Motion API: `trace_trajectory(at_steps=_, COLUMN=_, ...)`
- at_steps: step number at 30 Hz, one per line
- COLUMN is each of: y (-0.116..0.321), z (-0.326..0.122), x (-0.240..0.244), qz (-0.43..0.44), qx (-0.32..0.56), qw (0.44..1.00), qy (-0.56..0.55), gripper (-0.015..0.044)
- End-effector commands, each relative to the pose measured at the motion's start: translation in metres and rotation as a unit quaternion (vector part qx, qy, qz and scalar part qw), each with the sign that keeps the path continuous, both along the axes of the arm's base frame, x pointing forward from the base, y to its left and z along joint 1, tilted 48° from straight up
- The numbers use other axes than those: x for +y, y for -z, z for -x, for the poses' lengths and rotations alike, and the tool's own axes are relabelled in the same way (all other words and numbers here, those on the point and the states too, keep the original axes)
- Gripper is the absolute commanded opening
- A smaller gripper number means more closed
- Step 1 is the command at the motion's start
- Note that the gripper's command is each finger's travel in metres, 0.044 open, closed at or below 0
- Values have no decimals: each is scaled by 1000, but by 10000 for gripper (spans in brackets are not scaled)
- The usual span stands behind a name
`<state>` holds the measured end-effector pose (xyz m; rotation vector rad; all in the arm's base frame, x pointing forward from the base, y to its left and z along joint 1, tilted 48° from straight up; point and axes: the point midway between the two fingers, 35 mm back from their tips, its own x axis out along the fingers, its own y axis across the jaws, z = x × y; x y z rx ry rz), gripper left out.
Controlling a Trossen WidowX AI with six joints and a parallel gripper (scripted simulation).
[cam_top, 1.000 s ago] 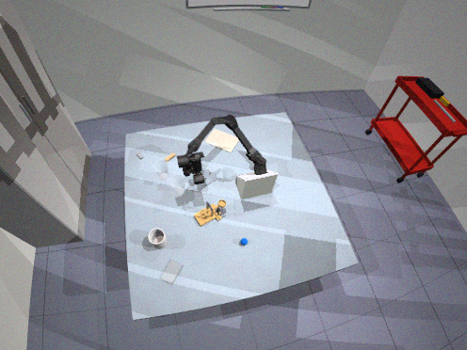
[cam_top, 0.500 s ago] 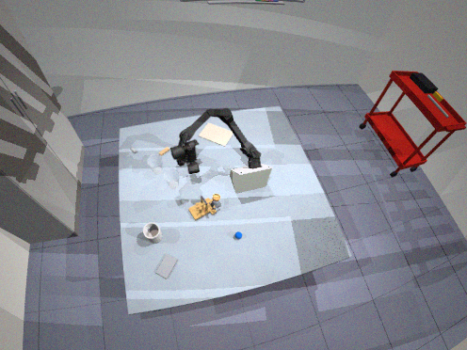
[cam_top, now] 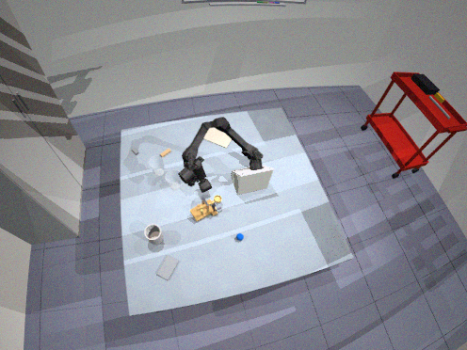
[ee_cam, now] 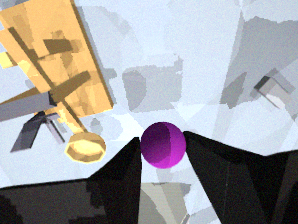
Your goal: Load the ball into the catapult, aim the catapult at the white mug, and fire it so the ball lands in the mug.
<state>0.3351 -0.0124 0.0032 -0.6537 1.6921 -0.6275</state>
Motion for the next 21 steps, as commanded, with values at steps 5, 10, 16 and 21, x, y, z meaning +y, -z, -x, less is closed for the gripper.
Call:
trace_trajectory(at_steps=5, y=39, z=26, x=23, qz=8, qx=50, qw=999, qy=7, gripper=0)
trace_trajectory(at_steps=10, y=61, z=43, x=36, qz=18, qx=87, qw=996, qy=9, gripper=0)
trace_trajectory(at_steps=16, y=78, z=61, x=46, qz=29, qx=124, qw=992, qy=12, gripper=0)
trace_trajectory(at_steps=21, y=85, z=61, x=39, qz=29, qx=123, qw=992, qy=12, gripper=0)
